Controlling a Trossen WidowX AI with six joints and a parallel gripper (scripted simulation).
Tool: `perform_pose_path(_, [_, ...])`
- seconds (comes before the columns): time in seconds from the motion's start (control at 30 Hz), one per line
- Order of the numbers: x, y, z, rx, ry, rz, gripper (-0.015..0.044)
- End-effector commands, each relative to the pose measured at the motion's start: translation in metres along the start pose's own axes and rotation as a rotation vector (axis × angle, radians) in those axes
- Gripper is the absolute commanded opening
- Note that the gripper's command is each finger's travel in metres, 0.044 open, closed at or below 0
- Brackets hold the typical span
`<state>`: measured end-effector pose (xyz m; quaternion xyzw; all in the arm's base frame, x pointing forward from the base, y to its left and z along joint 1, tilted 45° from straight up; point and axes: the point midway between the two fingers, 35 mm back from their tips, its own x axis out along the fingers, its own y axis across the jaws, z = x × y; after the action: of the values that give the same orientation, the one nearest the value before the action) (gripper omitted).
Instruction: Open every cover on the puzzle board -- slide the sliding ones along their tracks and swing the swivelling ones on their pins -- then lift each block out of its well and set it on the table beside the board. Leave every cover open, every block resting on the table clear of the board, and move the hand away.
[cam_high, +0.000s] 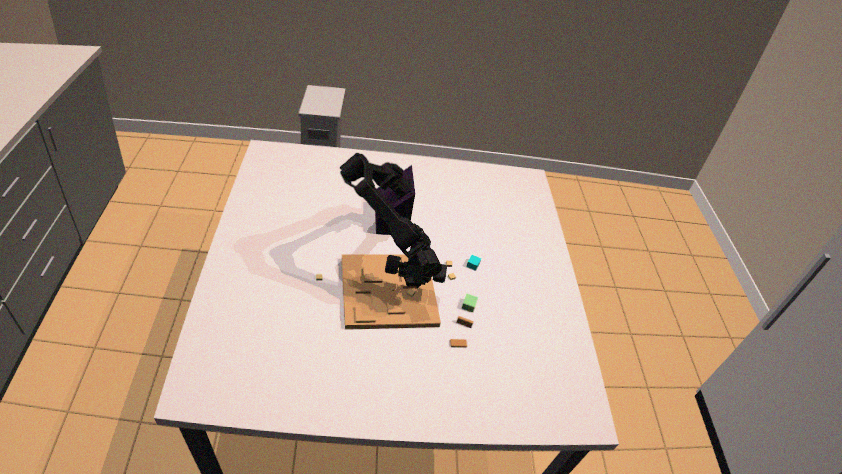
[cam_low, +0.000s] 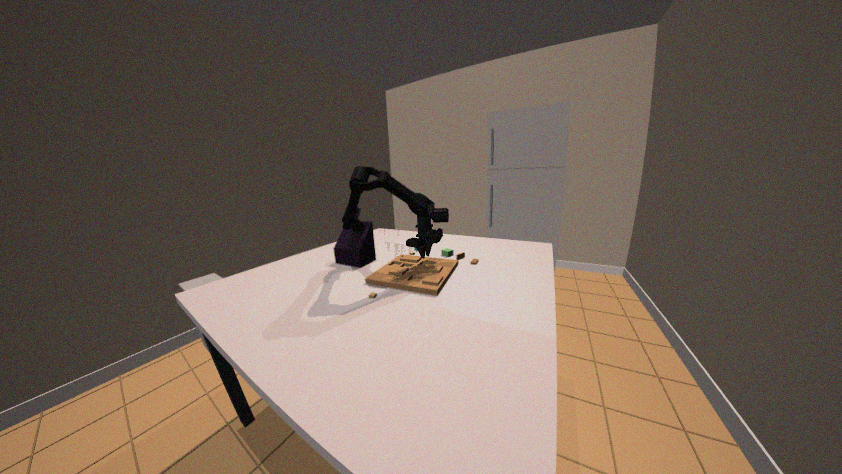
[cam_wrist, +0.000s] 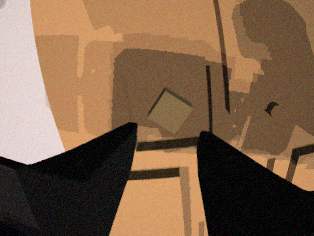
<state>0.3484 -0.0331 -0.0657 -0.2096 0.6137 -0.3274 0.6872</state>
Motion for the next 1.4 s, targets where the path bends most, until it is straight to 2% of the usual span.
perform_pose_path(0.0, [0.0006, -0.0002, 0.0000, 0.067, -0.002, -0.003, 0.0144])
perform_pose_path(0.8, [0.0031, -0.0001, -0.0004, 0.429, -0.002, -0.003, 0.0144])
perform_pose_path(1.37, [0.0064, -0.0003, -0.0003, 0.439, -0.003, -0.003, 0.0144])
